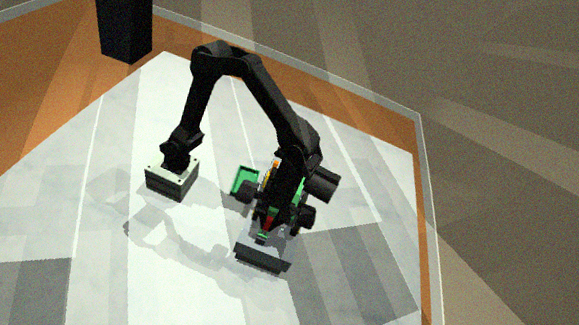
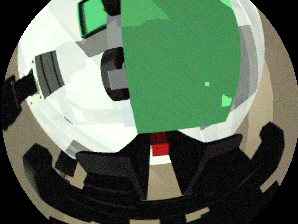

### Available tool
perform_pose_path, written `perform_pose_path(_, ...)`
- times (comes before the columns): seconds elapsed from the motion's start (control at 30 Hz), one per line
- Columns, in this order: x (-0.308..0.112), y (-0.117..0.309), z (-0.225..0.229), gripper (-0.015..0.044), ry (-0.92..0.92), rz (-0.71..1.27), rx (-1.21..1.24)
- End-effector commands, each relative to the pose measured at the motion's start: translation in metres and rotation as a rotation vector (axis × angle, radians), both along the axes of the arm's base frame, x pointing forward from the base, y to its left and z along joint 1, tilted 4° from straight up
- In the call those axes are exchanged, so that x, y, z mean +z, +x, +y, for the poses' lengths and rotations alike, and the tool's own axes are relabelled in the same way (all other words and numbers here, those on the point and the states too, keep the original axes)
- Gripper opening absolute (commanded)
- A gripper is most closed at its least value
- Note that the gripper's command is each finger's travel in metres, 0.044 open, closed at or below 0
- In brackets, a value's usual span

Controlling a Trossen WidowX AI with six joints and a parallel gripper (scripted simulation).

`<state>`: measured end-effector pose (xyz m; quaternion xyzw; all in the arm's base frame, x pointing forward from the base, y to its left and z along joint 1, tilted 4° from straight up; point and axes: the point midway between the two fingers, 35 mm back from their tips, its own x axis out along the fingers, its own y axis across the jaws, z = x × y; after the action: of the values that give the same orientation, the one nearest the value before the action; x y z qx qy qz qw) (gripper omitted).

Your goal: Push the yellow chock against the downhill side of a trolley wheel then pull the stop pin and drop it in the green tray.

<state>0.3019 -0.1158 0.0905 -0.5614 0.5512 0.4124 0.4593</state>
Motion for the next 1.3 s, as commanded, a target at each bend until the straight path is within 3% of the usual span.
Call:
perform_pose_path(0.0,0.002,0.0,0.0,0.0,-0.001,0.0,0.001)
perform_pose_path(1.27,0.035,-0.003,0.005,0.0,-0.002,0.0,0.002)
